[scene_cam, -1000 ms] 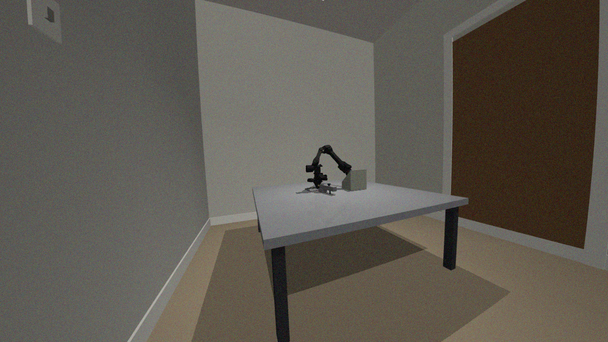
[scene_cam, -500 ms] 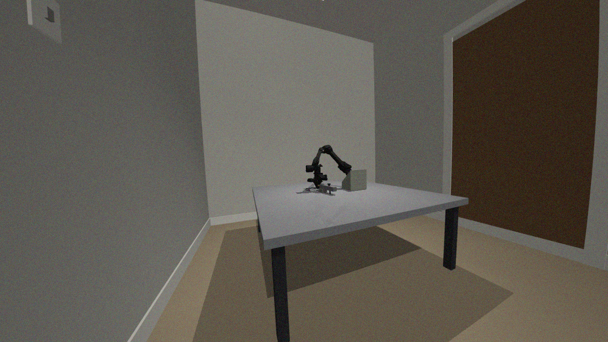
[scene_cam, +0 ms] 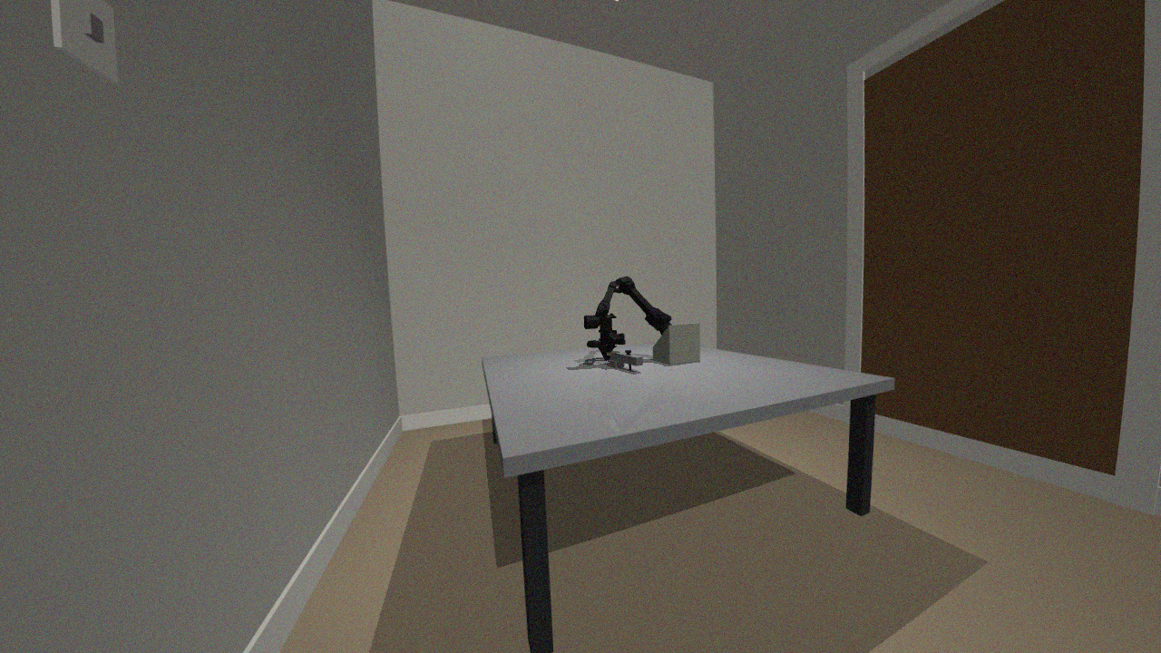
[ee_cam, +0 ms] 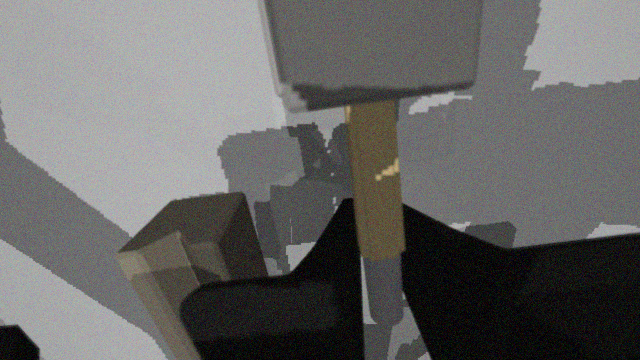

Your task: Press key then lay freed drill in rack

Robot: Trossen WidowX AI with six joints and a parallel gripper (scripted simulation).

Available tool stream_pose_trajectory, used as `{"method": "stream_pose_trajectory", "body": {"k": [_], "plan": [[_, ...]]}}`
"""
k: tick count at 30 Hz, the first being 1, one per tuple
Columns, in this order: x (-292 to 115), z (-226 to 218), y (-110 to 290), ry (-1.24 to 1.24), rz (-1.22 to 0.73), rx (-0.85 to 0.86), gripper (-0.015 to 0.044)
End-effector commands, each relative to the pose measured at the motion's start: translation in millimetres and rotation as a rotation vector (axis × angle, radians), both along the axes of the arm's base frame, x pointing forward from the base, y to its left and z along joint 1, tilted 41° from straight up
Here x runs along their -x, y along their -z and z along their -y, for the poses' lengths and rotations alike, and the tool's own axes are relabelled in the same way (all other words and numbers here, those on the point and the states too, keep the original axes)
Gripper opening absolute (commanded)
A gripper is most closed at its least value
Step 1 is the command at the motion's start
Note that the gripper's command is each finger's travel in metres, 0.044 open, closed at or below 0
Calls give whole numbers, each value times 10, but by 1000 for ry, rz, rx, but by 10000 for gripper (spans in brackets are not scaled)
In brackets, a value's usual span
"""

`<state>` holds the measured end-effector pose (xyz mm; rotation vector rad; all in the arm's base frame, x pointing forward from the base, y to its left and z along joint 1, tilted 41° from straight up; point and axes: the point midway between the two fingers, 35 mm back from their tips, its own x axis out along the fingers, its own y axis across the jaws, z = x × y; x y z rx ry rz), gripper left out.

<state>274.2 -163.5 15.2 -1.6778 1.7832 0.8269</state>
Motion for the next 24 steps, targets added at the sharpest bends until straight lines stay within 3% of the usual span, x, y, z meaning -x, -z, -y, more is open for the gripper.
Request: {"method": "stream_pose_trajectory", "body": {"k": [1,24], "plan": [[18,-5,8,2,-4,-1,0],[-2,54,-51,2,-4,0,0]]}}
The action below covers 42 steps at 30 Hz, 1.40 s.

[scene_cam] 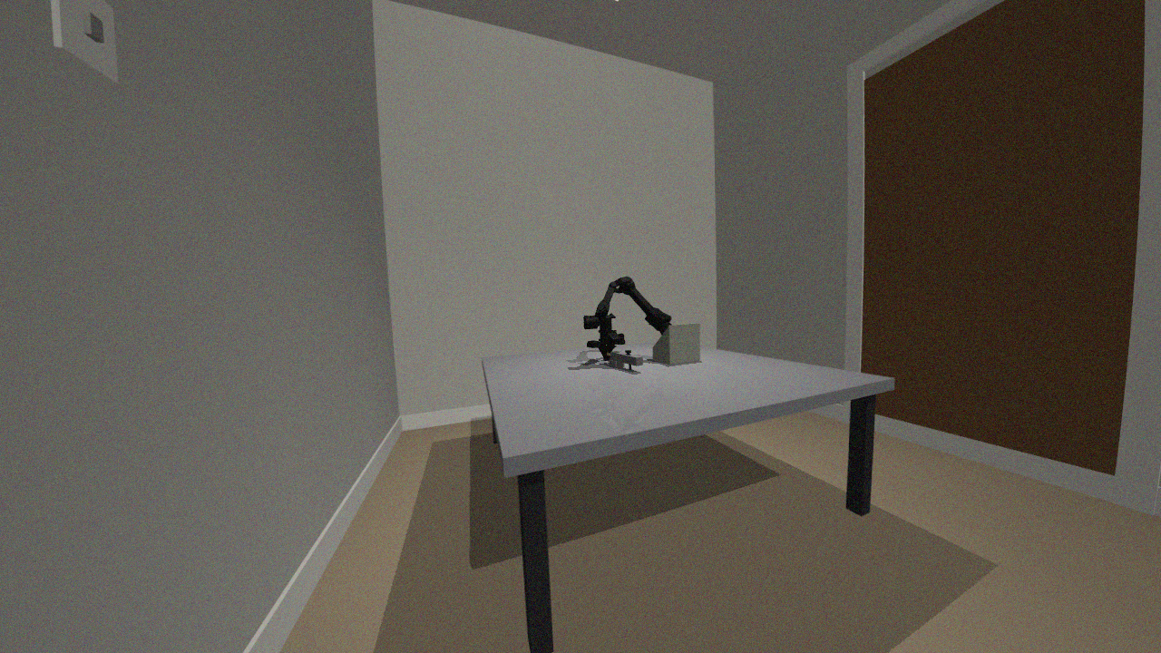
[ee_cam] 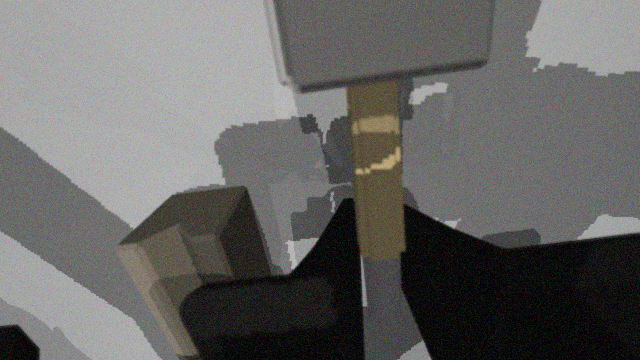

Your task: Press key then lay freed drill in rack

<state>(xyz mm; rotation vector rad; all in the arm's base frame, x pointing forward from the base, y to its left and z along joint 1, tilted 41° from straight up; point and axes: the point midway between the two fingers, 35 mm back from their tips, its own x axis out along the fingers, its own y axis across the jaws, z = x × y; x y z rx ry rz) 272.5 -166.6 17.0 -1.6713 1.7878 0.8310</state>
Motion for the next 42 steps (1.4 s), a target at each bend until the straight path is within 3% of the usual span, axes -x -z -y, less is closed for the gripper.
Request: {"method": "stream_pose_trajectory", "body": {"k": [1,42], "plan": [[-20,30,-41,-2,1,2,0],[-53,452,-447,-2,2,5,0]]}}
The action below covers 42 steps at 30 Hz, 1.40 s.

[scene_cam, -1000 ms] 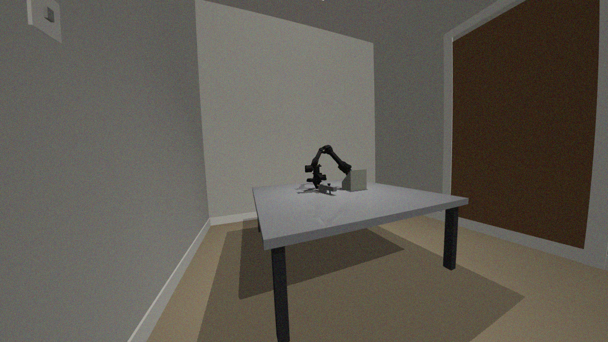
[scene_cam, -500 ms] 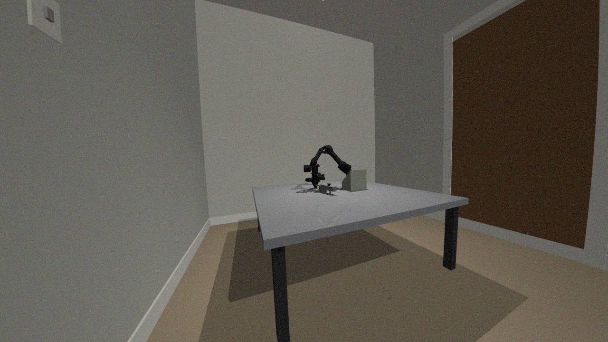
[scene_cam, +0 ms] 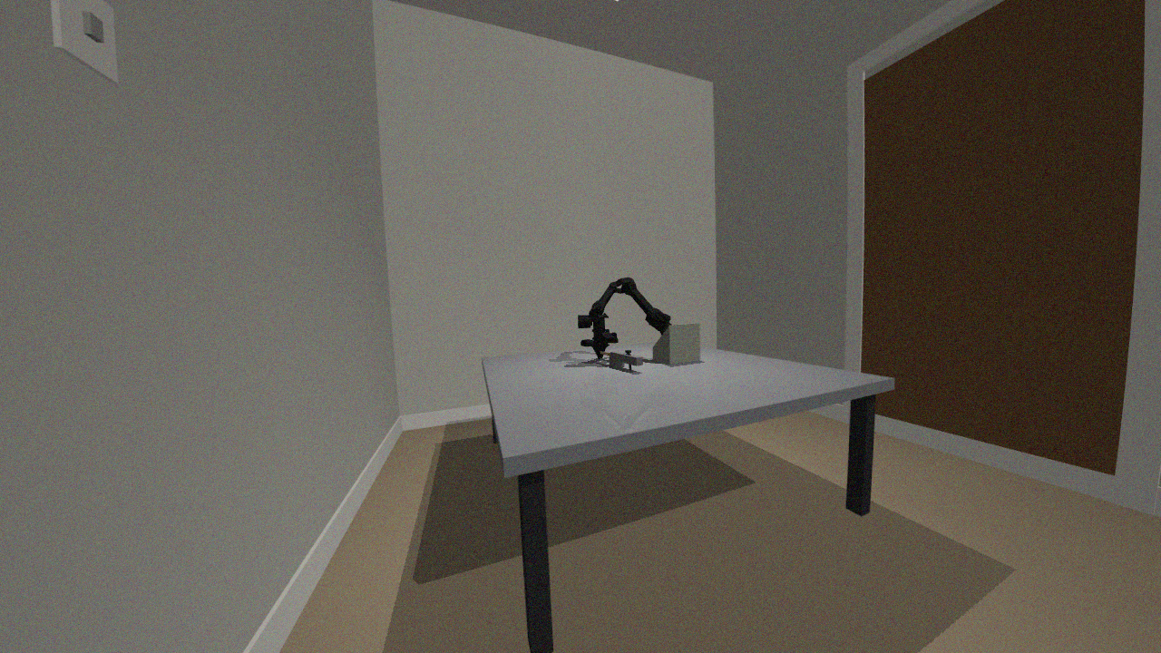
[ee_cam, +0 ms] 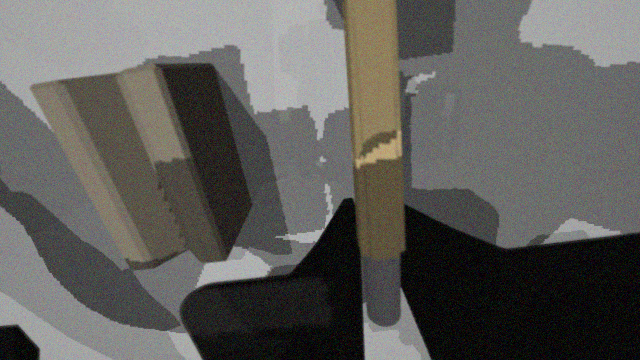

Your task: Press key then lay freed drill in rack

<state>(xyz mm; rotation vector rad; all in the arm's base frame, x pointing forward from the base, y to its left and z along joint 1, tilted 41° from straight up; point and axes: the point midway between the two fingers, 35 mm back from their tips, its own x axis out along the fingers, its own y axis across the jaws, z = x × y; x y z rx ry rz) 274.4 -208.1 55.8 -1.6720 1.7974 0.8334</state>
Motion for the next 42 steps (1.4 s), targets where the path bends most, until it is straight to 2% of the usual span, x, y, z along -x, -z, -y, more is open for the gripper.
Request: {"method": "stream_pose_trajectory", "body": {"k": [1,42], "plan": [[-33,44,-65,-4,9,0,0],[22,-134,-192,-4,9,-1,0]]}}
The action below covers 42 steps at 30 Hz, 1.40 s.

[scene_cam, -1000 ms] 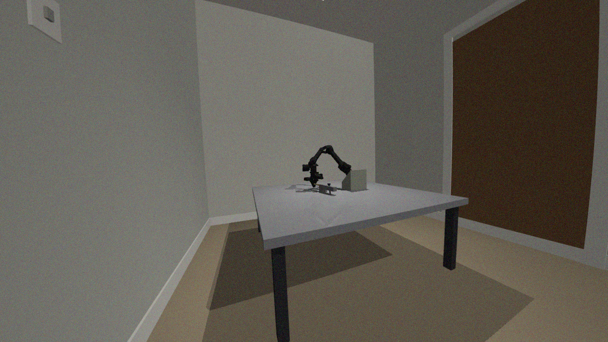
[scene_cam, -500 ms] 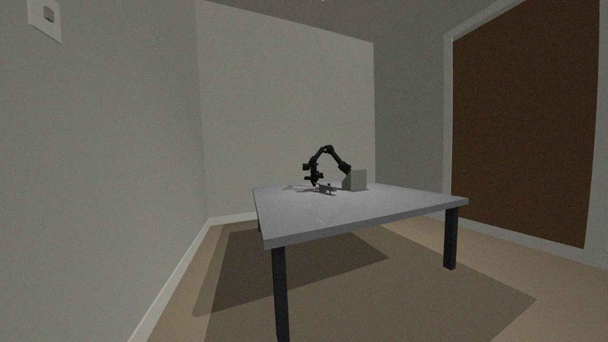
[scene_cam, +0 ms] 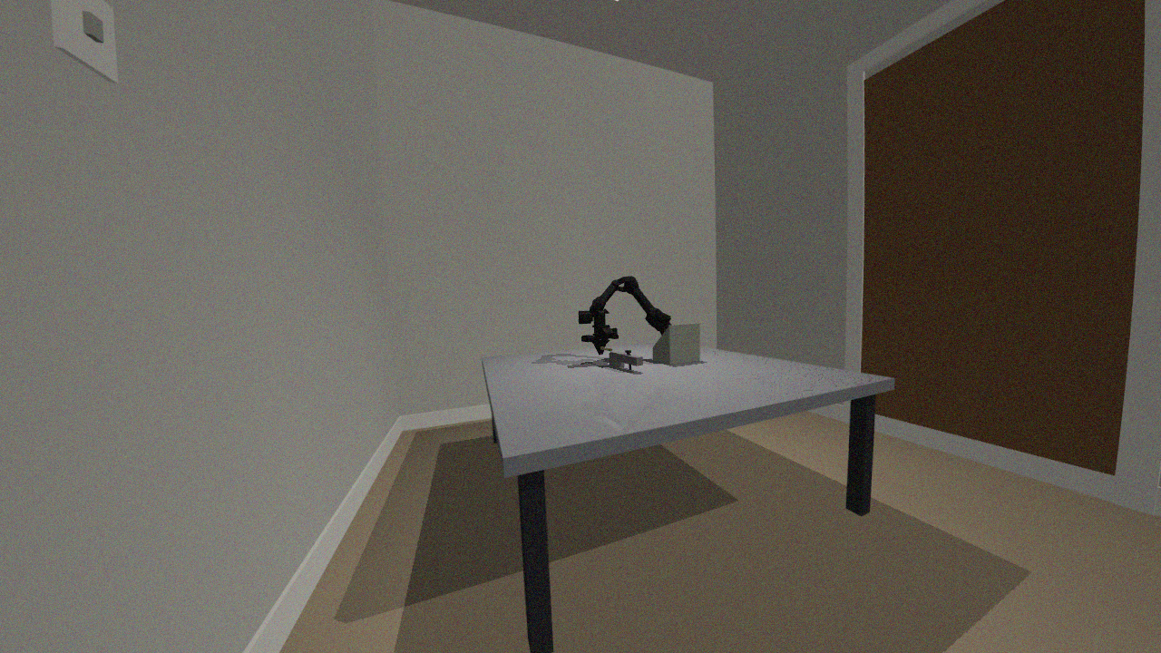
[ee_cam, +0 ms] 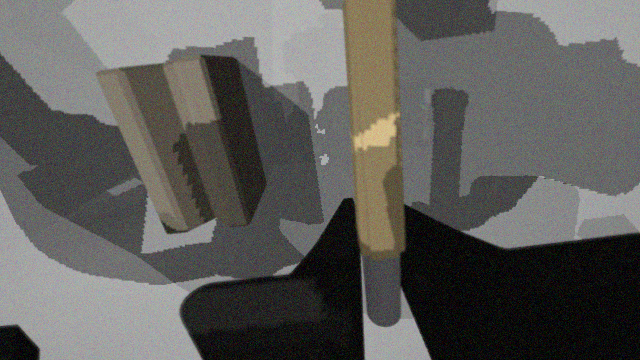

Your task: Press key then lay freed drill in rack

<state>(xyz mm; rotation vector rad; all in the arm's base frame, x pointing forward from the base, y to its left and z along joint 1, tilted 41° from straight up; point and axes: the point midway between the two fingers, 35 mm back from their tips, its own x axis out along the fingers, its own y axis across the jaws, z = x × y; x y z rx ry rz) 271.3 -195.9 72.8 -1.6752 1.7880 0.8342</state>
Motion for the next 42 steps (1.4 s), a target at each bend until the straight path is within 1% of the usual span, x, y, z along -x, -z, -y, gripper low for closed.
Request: {"method": "stream_pose_trajectory", "body": {"k": [1,42], "plan": [[-8,-17,-24,1,4,3,0],[2,-161,-115,1,4,2,0]]}}
